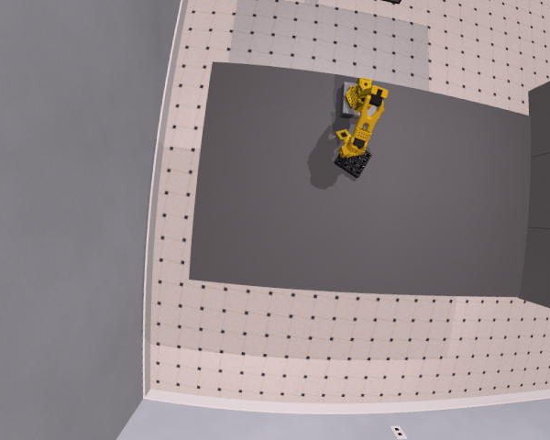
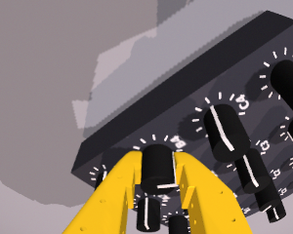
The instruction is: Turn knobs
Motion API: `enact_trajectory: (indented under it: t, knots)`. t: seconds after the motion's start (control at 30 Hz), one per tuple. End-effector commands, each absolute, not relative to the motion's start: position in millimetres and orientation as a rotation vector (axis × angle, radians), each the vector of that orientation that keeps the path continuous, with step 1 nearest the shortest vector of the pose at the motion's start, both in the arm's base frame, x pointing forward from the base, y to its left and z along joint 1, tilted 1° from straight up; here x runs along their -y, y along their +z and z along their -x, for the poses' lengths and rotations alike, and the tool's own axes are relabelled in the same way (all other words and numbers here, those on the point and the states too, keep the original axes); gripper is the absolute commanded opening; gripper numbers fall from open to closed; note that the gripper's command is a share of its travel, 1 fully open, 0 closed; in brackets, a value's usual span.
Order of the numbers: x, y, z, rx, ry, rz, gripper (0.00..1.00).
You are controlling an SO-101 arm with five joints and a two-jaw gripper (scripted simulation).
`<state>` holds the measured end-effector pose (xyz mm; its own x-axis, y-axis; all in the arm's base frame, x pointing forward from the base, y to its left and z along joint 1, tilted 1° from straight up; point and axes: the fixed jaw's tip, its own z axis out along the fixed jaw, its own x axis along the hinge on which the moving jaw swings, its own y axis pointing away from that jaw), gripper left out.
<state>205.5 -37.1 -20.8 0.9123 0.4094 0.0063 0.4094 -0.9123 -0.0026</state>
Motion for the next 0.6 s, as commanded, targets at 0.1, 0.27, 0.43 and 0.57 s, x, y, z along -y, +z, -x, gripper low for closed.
enact_trajectory:
  t: [0.1,0.27,0.43,0.57]
  knots:
    - [38.4,-23.0,-201.7,0.663,0.013,3.067,0.02]
    - [38.8,-23.0,-201.7,0.663,0.013,3.067,0.04]
    - [39.1,-23.0,-201.7,0.663,0.013,3.067,0.05]
    - [39.5,-23.0,-201.7,0.663,0.013,3.067,0.07]
